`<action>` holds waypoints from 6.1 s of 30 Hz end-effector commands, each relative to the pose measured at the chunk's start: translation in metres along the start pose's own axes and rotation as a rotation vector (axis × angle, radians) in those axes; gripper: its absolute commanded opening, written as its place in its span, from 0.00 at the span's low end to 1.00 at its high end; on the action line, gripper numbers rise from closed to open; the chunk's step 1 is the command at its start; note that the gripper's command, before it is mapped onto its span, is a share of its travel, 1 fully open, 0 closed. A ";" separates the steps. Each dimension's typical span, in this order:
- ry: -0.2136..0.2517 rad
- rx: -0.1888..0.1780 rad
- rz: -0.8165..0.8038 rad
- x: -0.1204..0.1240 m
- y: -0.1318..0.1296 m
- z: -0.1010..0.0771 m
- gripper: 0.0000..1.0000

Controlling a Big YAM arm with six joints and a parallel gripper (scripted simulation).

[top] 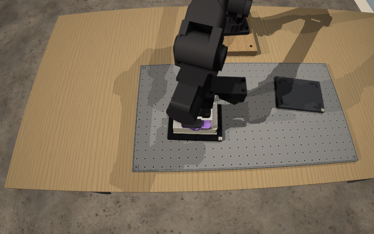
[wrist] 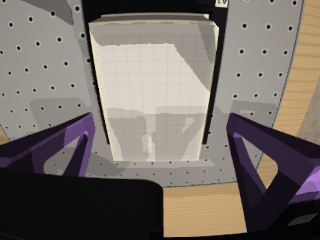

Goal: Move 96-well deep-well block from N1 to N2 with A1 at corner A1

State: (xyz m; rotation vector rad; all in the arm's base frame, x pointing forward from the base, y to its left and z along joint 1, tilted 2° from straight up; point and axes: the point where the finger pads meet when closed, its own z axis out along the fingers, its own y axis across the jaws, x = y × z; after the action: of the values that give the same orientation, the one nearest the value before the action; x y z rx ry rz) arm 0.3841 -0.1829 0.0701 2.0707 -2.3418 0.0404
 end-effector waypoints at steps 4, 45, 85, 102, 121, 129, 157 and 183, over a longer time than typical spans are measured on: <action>-0.001 -0.001 0.000 0.006 0.002 0.013 1.00; 0.002 0.007 0.000 0.006 0.002 0.058 1.00; 0.002 0.007 0.000 0.006 0.002 0.058 0.00; -0.003 -0.001 -0.003 0.003 0.002 0.062 0.00; -0.003 -0.001 -0.003 0.003 0.002 0.062 0.00; -0.003 -0.001 -0.003 0.003 0.002 0.062 0.00; 0.007 0.032 -0.002 0.006 -0.008 0.039 0.00; 0.018 0.062 -0.002 0.006 -0.019 -0.014 0.00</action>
State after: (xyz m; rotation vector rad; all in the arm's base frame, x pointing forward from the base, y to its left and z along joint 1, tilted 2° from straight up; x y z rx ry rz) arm 0.3779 -0.1829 0.0502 2.0668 -2.3390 0.0309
